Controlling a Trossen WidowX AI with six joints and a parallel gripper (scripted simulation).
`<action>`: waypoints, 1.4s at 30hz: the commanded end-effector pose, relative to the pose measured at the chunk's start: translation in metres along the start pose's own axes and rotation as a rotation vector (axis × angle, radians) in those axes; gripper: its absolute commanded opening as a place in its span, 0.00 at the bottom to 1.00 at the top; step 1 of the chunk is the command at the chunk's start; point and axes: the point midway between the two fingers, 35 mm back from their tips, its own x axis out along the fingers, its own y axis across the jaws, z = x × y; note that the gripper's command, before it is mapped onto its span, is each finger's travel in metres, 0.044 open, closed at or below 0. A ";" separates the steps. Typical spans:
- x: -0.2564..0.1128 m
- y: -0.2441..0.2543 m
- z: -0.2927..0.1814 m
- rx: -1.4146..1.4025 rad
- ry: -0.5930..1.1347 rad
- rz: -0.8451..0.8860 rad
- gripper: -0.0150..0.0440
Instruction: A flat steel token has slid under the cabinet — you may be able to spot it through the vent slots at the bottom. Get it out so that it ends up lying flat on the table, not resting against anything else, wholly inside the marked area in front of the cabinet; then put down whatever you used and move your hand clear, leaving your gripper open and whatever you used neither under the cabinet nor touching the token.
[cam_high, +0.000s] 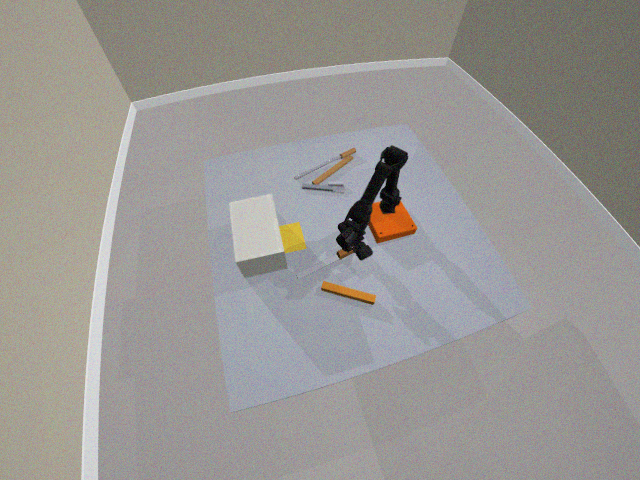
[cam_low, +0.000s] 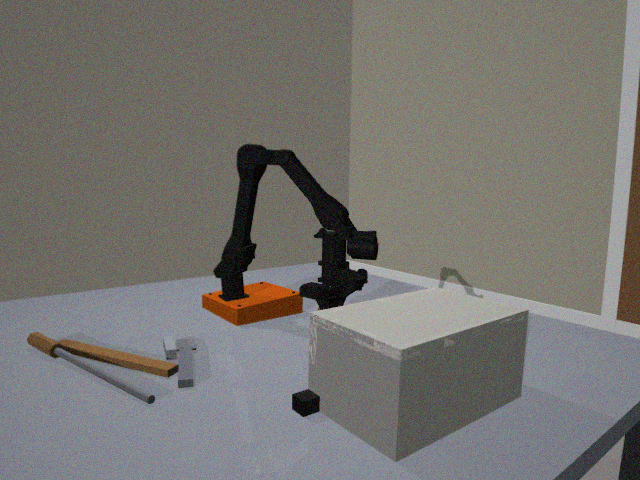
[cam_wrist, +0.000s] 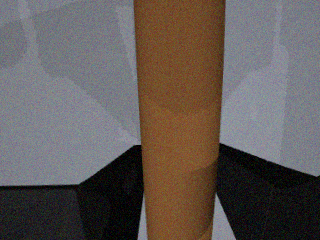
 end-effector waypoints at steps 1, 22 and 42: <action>-0.001 0.000 0.002 0.044 -0.003 0.001 0.25; -0.001 0.000 0.002 0.209 -0.003 0.001 0.25; -0.001 -0.001 0.001 0.344 -0.002 0.001 0.30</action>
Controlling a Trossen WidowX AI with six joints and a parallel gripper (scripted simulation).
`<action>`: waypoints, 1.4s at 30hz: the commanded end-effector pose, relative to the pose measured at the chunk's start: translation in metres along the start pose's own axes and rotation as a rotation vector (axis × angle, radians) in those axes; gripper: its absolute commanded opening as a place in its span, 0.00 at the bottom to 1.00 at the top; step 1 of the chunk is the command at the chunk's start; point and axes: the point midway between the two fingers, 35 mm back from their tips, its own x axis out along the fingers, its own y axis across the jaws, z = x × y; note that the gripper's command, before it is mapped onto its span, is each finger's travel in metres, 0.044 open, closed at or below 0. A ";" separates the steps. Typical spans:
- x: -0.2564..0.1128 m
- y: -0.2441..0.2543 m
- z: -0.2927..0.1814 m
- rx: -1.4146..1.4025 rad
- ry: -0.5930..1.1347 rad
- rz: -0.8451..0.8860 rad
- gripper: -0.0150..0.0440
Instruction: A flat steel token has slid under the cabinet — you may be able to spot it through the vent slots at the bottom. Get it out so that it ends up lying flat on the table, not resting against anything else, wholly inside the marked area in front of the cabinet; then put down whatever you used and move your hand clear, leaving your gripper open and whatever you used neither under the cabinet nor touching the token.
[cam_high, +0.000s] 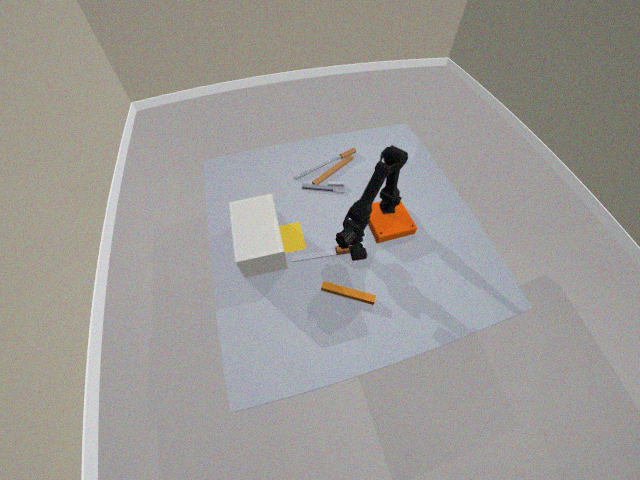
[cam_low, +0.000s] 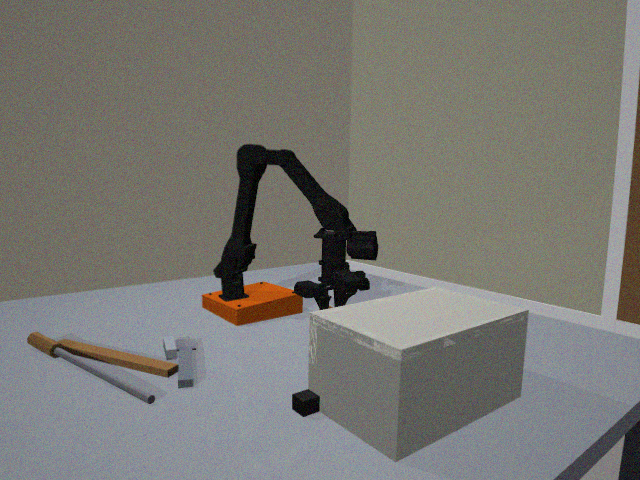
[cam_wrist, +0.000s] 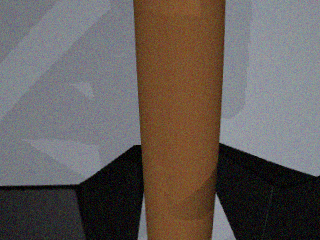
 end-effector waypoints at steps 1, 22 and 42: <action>-0.001 0.000 0.001 0.009 -0.001 0.001 0.34; 0.001 0.000 0.001 0.001 -0.003 0.002 0.71; 0.002 0.002 0.000 -0.003 -0.008 0.006 0.49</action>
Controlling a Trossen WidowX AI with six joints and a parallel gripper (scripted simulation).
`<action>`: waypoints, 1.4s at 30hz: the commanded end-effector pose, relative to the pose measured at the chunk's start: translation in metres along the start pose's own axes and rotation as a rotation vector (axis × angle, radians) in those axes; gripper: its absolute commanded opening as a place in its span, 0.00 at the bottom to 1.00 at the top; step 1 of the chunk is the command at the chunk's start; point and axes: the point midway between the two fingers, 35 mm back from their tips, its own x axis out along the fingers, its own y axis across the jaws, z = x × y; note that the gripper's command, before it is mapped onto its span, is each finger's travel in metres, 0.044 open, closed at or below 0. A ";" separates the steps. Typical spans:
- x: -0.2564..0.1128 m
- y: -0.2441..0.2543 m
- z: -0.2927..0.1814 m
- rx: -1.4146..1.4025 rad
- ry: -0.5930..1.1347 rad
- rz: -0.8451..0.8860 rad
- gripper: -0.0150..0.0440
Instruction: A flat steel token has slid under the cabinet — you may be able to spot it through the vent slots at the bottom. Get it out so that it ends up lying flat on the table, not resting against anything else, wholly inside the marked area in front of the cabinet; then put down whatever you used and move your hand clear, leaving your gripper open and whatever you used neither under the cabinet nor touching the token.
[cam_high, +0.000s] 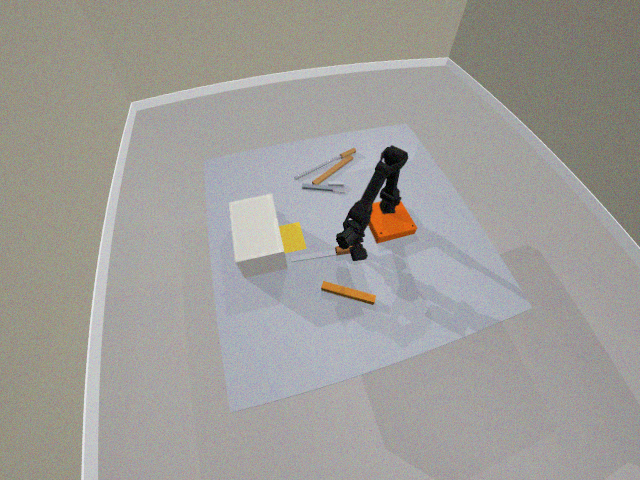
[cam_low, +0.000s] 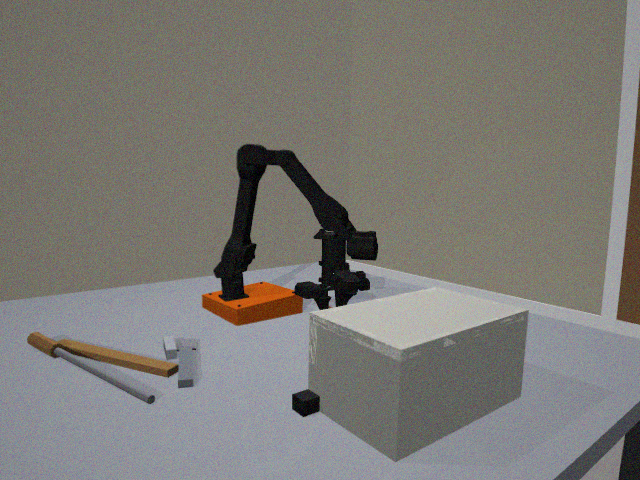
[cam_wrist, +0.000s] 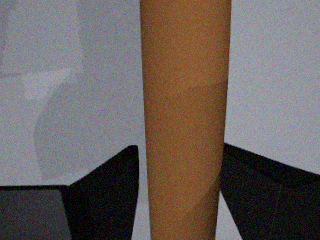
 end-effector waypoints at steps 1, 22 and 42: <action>0.000 0.000 0.000 0.000 0.000 0.000 0.48; 0.000 -0.001 0.012 0.026 0.001 -0.002 0.25; 0.000 -0.003 0.040 0.050 0.001 -0.003 0.25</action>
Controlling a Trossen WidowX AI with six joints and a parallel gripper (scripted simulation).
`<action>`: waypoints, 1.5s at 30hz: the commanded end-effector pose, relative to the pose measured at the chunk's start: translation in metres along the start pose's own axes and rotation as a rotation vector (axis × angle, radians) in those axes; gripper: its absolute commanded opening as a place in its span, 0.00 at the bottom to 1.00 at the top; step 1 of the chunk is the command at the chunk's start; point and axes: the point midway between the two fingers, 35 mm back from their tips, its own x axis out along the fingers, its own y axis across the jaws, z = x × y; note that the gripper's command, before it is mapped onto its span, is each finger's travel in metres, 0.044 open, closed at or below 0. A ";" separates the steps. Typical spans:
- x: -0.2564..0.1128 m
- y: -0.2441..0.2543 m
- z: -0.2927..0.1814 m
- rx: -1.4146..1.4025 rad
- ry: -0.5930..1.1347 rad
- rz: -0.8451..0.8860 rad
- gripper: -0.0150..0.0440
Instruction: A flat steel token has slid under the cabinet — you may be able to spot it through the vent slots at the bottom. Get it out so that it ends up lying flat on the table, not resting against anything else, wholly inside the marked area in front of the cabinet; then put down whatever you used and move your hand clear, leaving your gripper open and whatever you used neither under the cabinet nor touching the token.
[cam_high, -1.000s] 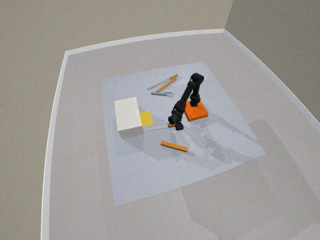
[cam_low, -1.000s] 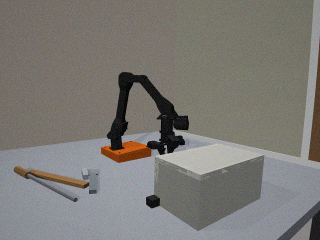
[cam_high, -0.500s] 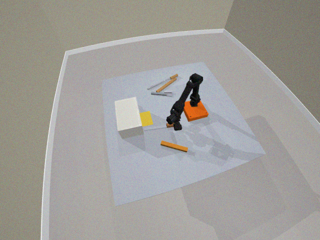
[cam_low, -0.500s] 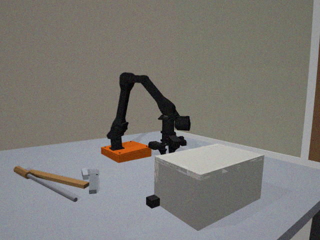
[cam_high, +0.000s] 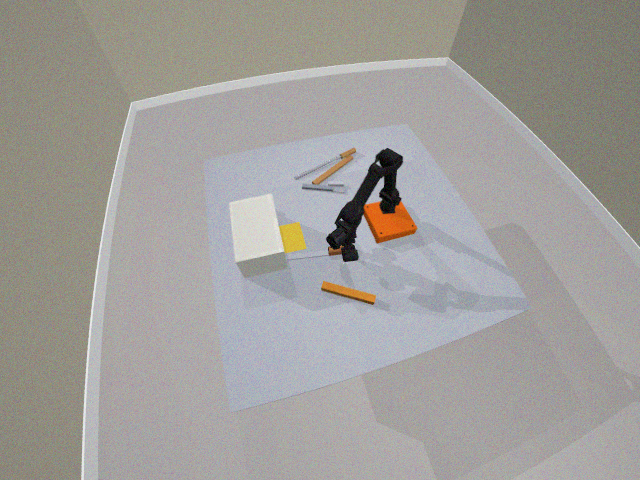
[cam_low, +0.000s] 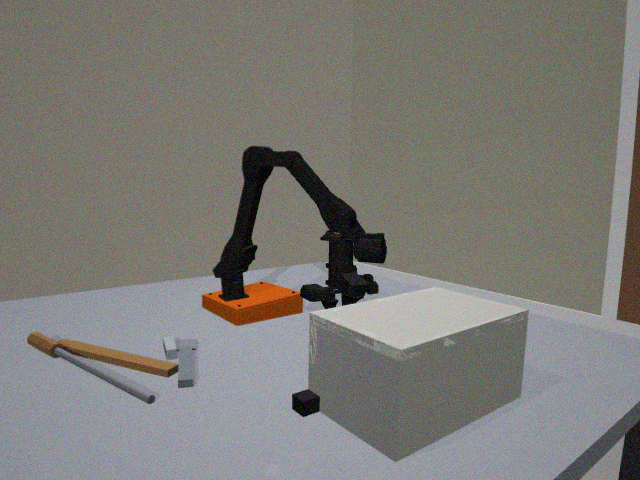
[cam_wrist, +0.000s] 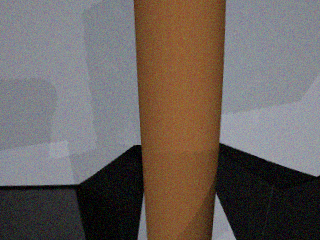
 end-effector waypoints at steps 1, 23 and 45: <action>0.000 0.000 0.008 0.004 0.001 0.003 0.25; -0.001 -0.001 0.037 0.008 -0.001 0.002 0.25; -0.001 -0.001 0.064 0.009 -0.004 0.002 0.25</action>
